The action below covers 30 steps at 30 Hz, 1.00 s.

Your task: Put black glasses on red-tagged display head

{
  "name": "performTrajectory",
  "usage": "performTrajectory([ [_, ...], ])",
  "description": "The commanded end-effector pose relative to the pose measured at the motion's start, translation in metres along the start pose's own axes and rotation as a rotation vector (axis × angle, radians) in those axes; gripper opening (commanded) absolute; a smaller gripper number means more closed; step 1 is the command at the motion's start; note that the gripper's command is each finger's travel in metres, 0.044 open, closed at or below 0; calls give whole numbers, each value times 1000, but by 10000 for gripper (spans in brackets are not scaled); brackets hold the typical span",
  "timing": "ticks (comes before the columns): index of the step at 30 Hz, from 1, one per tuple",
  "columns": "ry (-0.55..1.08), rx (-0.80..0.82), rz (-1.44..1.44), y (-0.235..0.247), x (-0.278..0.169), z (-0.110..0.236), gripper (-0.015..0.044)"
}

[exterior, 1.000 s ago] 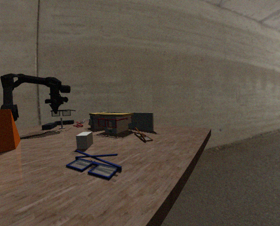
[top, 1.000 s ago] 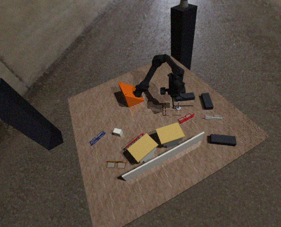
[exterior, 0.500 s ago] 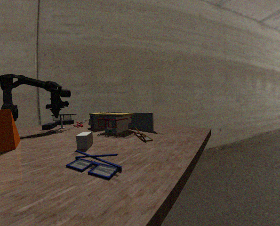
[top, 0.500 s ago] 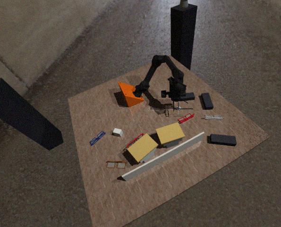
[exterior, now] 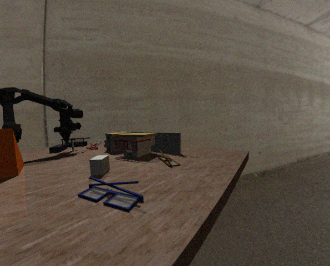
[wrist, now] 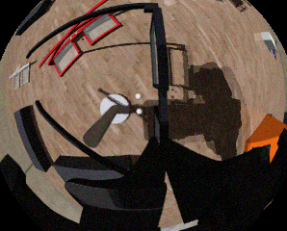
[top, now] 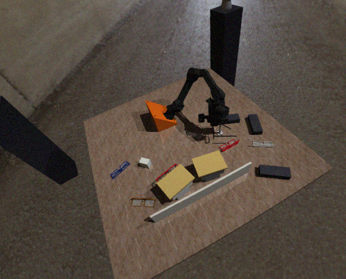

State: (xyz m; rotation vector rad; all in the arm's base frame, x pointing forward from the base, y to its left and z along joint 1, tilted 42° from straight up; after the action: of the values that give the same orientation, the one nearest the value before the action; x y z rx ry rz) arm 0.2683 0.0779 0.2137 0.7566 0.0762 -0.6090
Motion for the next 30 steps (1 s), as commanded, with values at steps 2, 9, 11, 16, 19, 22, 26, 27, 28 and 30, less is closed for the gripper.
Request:
performTrajectory([
  [2, 0, -5, -2, -6, 5, -2, 0],
  [9, 0, -6, -2, -7, 7, -2, 0],
  [11, 0, -6, -2, -8, 8, -2, 0],
  [16, 0, -6, -2, -11, 11, -2, 0],
  [19, 0, -6, -2, -12, 13, -2, 0],
  [22, 0, -6, -2, -13, 15, -2, 0],
  [26, 0, -6, -2, -15, 18, -2, 0],
  [27, 0, -6, -2, -16, 18, -2, 0],
  [28, 0, -6, -2, -16, 19, -2, 0],
  [30, 0, -6, -2, -17, 21, -2, 0],
])
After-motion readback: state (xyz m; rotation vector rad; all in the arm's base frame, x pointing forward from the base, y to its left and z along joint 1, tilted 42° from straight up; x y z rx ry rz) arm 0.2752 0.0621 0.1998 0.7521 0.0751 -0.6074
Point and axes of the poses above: the point midway between the two fingers, 35 mm back from their tips, its own z axis back along the fingers, its own y axis across the jaws, x = y × z, the point moved 3 cm from there along z, back along the fingers, and after that the axes turned 1 degree about z, right-handed, at the moved point
